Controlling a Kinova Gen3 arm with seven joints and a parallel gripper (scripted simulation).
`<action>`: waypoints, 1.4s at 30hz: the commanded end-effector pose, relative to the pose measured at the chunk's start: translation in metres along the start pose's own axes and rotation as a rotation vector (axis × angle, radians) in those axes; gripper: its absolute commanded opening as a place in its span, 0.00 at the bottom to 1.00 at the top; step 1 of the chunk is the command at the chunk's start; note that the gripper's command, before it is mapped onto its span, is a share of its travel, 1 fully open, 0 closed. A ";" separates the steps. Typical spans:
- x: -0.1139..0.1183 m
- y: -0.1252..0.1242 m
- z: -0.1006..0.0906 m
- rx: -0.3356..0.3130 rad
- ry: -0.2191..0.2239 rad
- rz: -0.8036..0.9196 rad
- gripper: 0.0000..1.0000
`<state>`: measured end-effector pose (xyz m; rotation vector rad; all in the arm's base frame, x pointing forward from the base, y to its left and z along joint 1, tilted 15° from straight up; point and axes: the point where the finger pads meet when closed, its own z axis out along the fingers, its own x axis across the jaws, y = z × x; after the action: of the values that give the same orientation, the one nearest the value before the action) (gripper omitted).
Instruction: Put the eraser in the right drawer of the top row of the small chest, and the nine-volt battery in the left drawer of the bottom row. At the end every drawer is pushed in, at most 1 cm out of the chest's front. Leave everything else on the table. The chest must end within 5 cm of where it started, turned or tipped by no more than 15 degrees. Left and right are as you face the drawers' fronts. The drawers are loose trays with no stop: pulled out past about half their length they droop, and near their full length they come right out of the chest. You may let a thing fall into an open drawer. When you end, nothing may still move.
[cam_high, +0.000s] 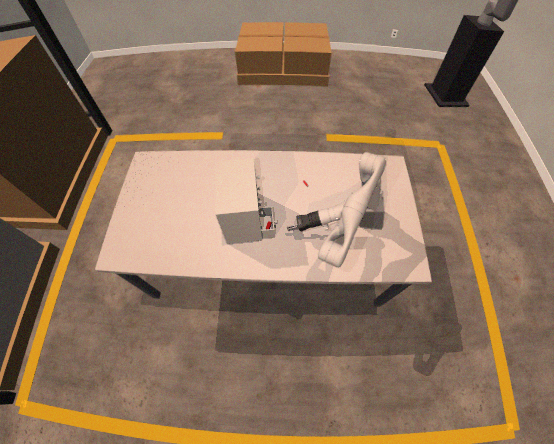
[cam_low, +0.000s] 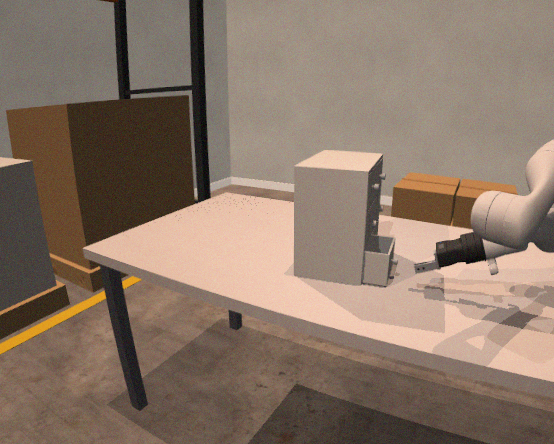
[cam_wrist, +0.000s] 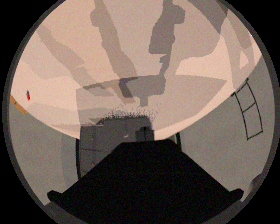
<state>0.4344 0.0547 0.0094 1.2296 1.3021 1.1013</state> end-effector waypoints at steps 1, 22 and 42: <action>-0.004 -0.002 -0.001 0.007 0.003 -0.004 0.00; -0.029 -0.005 0.006 0.004 0.003 -0.002 0.00; -0.044 -0.007 0.011 0.001 0.004 0.002 0.00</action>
<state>0.4433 0.0107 0.0066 1.2278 1.3019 1.0956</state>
